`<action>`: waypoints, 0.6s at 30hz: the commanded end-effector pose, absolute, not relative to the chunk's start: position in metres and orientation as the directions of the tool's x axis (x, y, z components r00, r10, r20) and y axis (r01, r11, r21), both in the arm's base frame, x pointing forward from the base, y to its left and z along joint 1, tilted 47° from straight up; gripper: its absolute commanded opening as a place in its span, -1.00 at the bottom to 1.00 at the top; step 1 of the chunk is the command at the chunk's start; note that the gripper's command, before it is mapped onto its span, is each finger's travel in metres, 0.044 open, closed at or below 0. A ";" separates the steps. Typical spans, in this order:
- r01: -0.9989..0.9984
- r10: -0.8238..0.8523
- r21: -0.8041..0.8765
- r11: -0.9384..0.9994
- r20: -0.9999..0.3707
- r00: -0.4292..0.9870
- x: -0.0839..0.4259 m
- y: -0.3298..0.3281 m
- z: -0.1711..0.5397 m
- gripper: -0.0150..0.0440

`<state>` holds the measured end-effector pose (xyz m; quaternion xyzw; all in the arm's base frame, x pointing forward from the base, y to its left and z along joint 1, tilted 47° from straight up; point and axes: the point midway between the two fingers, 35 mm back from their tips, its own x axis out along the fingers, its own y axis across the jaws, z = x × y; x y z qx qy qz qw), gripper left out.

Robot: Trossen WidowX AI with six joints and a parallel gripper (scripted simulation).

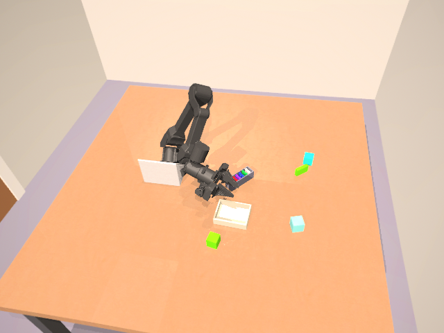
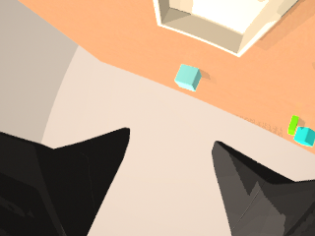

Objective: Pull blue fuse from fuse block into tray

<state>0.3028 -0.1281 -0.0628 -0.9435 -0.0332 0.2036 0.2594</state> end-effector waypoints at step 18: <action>-0.809 0.512 -0.240 0.536 -0.670 0.538 0.345 -0.072 -0.087 -0.27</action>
